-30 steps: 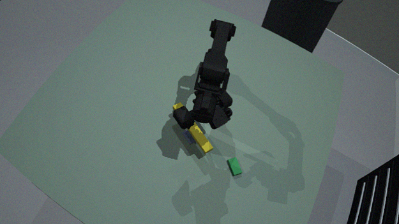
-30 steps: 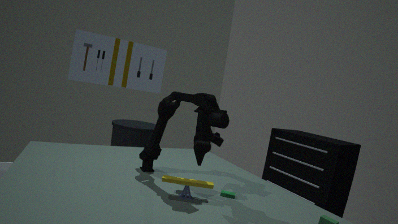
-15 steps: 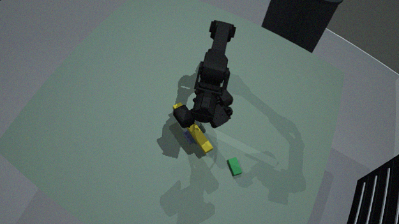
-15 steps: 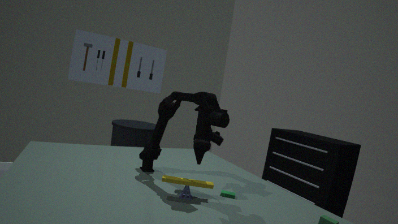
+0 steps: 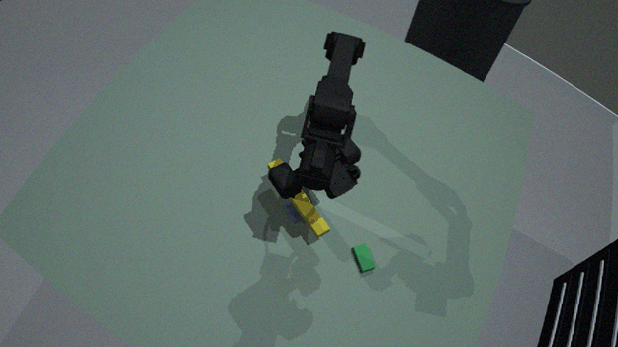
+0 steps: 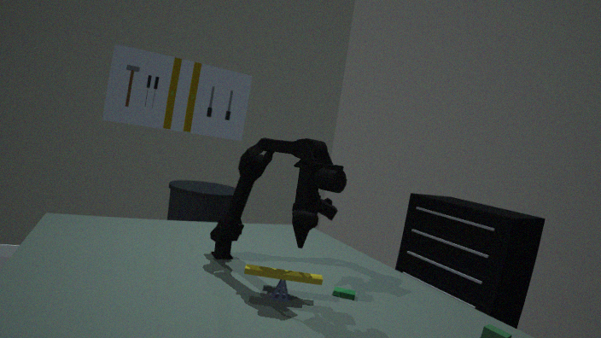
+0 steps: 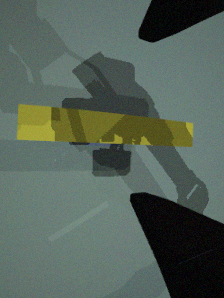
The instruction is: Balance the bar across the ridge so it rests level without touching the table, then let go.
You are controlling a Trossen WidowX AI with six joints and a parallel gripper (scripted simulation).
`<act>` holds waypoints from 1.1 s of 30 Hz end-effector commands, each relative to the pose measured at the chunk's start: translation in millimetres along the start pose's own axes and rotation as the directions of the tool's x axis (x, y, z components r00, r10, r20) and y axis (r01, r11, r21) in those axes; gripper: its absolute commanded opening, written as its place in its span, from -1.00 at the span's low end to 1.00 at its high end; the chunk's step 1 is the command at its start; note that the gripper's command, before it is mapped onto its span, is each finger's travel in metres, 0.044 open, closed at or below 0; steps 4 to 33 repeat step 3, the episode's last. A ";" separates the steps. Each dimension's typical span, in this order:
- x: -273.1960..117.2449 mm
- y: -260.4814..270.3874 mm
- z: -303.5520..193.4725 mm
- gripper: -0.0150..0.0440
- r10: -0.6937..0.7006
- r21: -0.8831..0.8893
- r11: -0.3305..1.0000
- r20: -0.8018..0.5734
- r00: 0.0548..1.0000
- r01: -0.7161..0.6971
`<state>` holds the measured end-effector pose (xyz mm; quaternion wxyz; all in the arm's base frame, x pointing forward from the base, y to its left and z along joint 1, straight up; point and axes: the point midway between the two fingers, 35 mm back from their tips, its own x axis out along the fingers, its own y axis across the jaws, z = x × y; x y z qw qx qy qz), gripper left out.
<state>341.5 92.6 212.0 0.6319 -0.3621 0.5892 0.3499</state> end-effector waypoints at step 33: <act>0.0 0.4 -0.3 1.00 0.002 0.000 1.000 -0.002 1.000 -0.002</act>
